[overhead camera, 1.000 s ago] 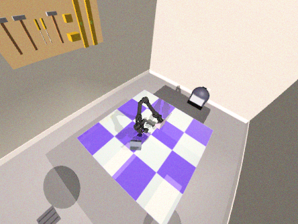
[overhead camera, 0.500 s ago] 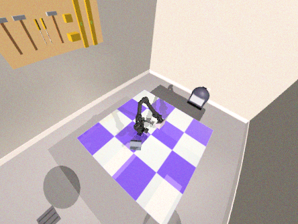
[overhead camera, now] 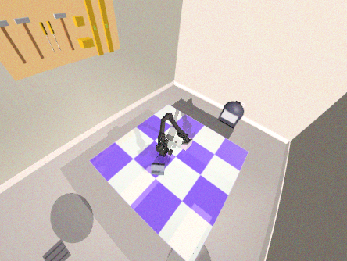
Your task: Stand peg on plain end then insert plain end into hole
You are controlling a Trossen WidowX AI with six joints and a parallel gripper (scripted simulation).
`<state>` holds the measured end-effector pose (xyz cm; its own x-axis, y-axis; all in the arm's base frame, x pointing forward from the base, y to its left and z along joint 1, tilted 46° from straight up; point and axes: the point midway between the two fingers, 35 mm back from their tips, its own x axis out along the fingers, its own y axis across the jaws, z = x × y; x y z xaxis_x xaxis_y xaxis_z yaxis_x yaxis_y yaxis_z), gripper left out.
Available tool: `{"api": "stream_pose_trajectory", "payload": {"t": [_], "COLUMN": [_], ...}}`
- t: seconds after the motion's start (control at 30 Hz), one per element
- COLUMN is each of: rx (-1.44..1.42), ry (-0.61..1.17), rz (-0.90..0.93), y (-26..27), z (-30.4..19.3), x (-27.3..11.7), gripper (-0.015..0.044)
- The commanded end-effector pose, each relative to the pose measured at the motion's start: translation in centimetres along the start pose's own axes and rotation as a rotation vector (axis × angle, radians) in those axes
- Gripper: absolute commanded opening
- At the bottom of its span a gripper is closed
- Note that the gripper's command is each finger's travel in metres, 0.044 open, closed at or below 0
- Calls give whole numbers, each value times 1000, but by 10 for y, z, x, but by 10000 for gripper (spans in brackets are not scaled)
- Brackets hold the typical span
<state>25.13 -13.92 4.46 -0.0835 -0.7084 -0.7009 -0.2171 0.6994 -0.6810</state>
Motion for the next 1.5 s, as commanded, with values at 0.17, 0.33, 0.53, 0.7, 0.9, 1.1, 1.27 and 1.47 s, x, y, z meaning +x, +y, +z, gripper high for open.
{"api": "stream_pose_trajectory", "payload": {"t": [0.17, 0.33, 0.53, 0.7, 0.9, 1.1, 1.27, 1.47], "rx": [0, -1, -1, -2, -2, -2, -3, -3], "ry": [-59, -102, -154, -198, -250, -302, -345, -397], "rz": [0, 0, 1, 1, 1, 1, 1, 1], "y": [0, 0, 0, 0, 0, 0, 0, 0], "z": [-2, -4, -6, -8, -11, -14, -16, -19], "x": [-4, -7, -10, -13, -16, -19, -21, -24], "gripper": [49, 49, 49, 49, 49, 49, 49, 49]}}
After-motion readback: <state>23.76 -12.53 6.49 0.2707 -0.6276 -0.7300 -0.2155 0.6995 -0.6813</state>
